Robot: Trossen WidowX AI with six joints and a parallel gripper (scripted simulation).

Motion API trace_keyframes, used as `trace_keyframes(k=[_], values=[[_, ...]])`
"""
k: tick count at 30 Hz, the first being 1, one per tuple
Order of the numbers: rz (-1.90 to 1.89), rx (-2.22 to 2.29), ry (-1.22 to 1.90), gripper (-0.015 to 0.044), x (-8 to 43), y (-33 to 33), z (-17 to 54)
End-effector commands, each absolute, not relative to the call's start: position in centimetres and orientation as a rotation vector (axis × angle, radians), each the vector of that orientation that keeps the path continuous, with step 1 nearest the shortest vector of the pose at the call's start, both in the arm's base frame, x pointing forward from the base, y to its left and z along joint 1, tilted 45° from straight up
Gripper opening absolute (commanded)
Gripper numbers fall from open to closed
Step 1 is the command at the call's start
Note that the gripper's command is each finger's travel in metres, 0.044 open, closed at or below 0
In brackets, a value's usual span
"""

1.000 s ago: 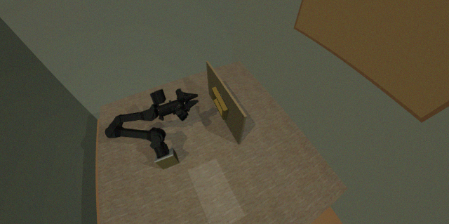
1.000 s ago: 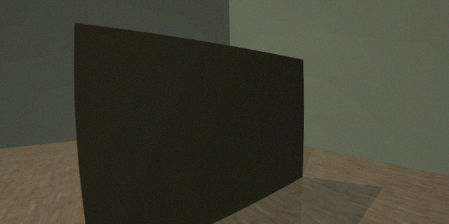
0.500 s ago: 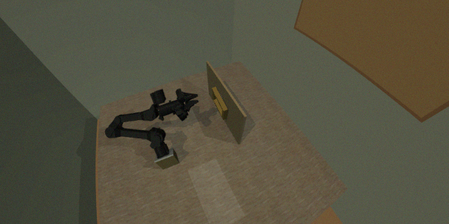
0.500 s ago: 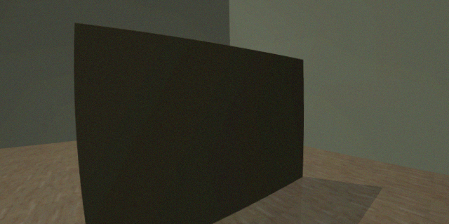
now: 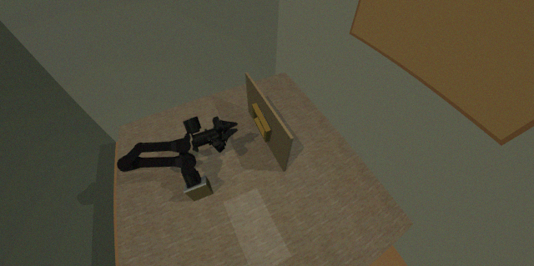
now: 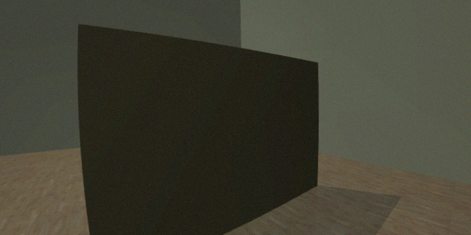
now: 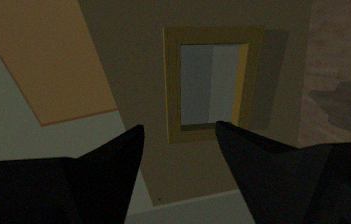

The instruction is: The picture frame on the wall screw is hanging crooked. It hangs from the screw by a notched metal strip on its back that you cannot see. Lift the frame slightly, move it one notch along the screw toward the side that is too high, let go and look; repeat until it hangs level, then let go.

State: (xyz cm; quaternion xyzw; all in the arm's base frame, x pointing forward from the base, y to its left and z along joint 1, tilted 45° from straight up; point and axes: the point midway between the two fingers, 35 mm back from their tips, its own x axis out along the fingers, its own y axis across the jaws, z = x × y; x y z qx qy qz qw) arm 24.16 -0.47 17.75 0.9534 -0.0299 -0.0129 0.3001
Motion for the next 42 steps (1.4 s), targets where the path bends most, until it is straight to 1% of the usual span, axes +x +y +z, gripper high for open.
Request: trace_keyframes(k=[1, 19, 28, 36, 42], values=[[-0.017, 2.539, -0.099, 0.026, 24.0, -0.3, 17.7], [-0.017, 2.539, -0.099, 0.026, 24.4, -0.3, 17.9], [-0.015, 2.538, -0.099, 0.026, 27.9, -0.5, 18.7], [-0.013, 2.538, -0.1, 0.026, 31.7, -0.9, 17.9], [-0.013, 2.538, -0.1, 0.026, 32.1, -0.9, 17.8]])
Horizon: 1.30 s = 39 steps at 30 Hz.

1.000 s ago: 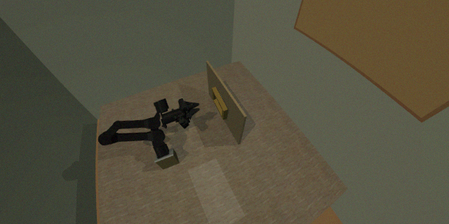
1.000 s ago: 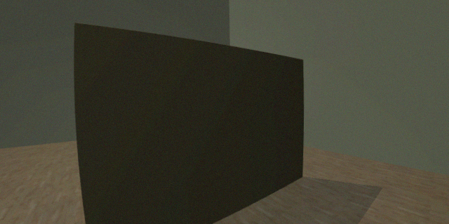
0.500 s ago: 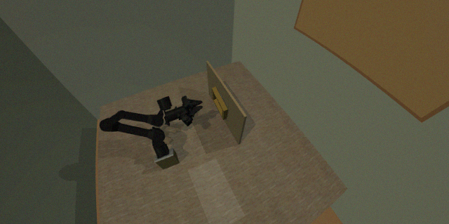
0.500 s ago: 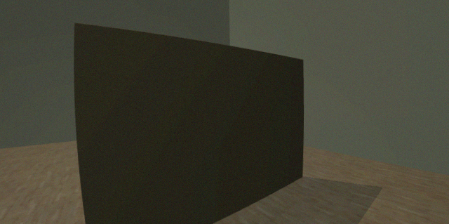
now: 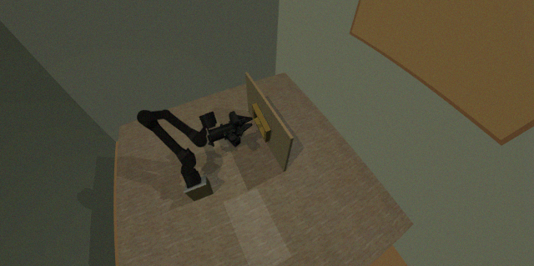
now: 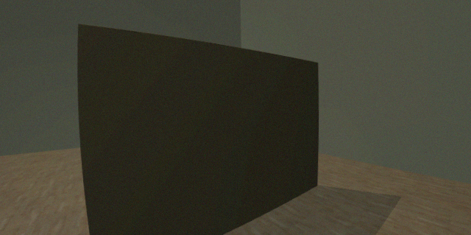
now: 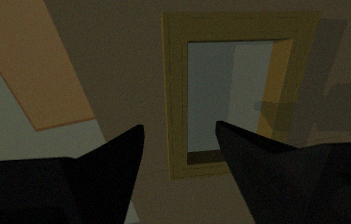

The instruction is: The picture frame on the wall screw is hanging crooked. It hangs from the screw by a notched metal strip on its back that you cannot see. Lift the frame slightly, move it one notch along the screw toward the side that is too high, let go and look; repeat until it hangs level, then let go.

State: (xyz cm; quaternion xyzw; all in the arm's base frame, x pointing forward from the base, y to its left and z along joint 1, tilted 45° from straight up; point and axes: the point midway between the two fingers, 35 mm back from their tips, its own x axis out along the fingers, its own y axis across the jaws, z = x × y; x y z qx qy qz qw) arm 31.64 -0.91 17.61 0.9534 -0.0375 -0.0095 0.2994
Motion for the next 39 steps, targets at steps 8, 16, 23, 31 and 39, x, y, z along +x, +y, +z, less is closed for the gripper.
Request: trace_keyframes(k=[8, 16, 23, 31, 39], values=[[-0.013, 2.538, -0.1, 0.026, 32.1, -0.9, 17.8], [-0.012, 2.538, -0.1, 0.026, 32.6, -1.0, 17.8], [-0.012, 2.538, -0.1, 0.026, 33.7, -1.0, 17.9], [-0.011, 2.538, -0.101, 0.026, 35.0, -1.1, 17.9], [-0.01, 2.538, -0.101, 0.026, 36.0, -1.2, 17.9]])
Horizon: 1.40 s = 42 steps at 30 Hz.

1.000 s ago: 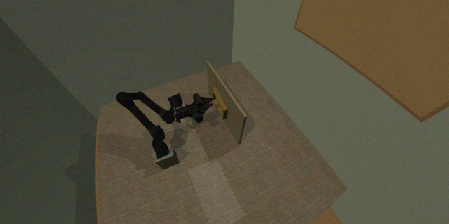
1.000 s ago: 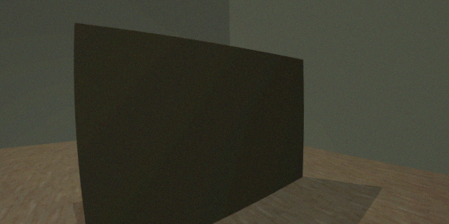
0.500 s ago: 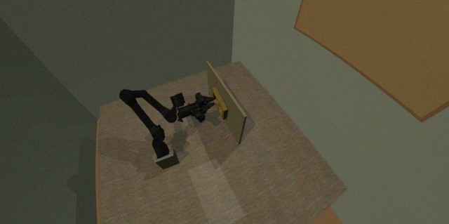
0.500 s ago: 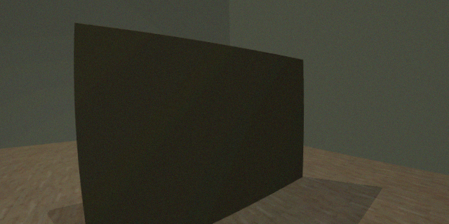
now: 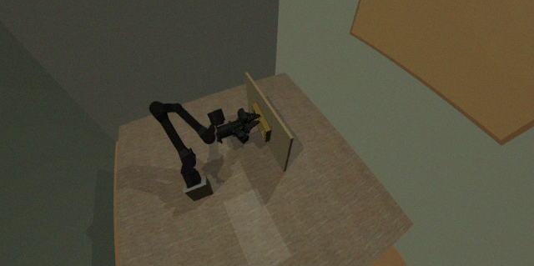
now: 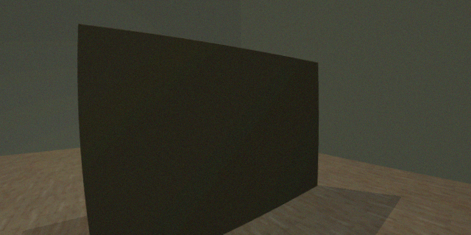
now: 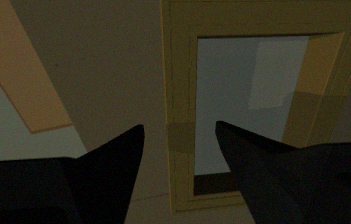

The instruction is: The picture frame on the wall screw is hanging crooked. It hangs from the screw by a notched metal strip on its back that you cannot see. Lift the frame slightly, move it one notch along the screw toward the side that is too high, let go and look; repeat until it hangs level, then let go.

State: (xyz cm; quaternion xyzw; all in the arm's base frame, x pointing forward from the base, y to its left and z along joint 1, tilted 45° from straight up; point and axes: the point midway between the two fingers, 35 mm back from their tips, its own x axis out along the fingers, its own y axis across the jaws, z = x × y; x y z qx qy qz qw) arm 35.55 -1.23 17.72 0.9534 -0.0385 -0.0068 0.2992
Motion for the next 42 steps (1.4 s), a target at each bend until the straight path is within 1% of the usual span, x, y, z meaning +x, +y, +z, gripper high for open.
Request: trace_keyframes(k=[1, 37, 42], values=[[-0.01, 2.538, -0.101, 0.026, 36.03, -1.23, 17.86], [-0.01, 2.538, -0.101, 0.026, 36.05, -1.2, 17.9], [-0.01, 2.538, -0.101, 0.0129, 36.05, -1.2, 17.9]])
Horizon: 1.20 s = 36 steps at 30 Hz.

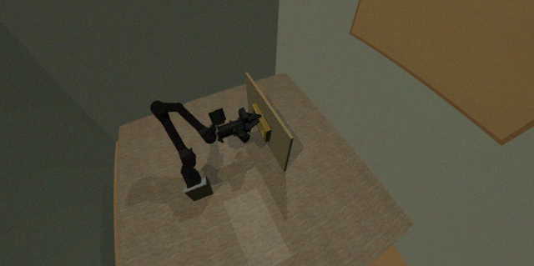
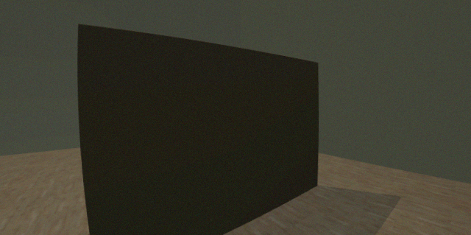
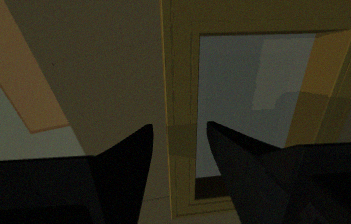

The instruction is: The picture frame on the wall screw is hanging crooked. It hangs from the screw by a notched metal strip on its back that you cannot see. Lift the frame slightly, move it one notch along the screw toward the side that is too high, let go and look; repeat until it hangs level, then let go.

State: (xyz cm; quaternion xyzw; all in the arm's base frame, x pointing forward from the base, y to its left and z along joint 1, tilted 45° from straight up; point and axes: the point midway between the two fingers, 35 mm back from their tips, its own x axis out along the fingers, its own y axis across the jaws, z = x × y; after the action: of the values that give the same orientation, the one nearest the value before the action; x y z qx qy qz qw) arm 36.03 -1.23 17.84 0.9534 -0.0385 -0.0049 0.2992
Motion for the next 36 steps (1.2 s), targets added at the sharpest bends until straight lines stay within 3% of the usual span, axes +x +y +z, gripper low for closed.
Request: trace_keyframes(k=[1, 11, 36], values=[[-0.01, 2.538, -0.101, 0.0103, 36.05, -1.2, 17.9], [-0.01, 2.538, -0.101, 0.0, 36.05, -1.2, 17.9], [-0.01, 2.538, -0.101, 0.0, 36.0, -1.69, 18.16]])
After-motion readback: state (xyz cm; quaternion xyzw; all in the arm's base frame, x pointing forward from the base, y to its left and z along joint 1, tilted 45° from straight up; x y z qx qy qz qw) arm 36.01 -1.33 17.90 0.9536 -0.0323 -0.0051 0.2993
